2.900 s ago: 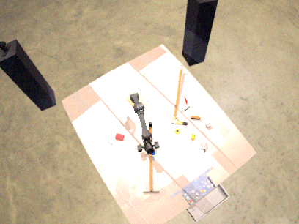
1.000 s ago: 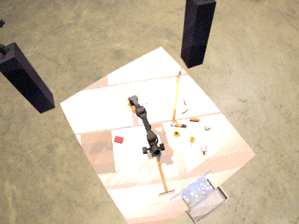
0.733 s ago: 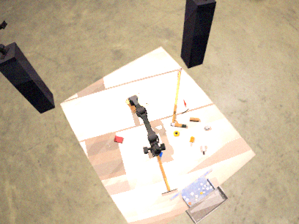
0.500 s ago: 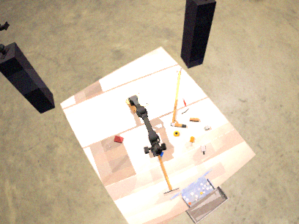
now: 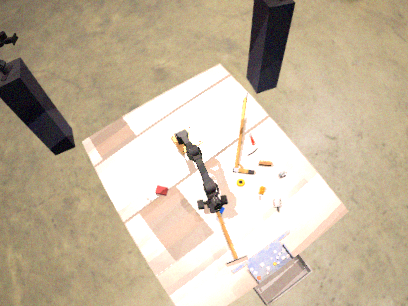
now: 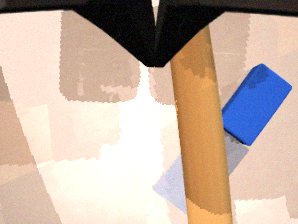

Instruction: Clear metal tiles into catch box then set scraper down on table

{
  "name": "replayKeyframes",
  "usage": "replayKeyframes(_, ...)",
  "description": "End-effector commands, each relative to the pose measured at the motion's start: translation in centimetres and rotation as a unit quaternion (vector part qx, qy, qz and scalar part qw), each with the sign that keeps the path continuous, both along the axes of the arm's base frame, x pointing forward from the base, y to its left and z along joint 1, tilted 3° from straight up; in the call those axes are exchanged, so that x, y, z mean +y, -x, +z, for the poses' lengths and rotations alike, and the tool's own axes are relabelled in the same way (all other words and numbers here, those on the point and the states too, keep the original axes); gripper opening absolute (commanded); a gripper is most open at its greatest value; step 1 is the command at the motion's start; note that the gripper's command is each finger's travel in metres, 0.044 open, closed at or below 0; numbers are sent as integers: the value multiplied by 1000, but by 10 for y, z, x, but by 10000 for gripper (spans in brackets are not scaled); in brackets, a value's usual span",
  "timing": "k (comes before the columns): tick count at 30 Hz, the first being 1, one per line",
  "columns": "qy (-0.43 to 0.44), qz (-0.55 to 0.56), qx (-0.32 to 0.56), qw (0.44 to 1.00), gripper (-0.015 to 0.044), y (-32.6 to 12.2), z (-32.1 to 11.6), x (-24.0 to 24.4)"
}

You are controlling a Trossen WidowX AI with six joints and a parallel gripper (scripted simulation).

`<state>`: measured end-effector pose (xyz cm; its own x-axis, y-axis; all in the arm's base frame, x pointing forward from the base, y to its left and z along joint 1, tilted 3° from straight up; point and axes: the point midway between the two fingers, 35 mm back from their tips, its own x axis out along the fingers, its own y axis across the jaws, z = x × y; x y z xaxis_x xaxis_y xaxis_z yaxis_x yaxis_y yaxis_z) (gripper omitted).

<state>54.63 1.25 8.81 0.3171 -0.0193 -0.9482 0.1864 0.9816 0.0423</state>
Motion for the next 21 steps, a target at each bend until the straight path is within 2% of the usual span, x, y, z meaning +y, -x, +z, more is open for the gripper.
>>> replayKeyframes(1,0,0,-15,1000,0,2,22,-1)
replayKeyframes(11,-1,0,-33,999,0,8,53,-2)
replayKeyframes(21,5,47,-2,999,0,9,25,-33)
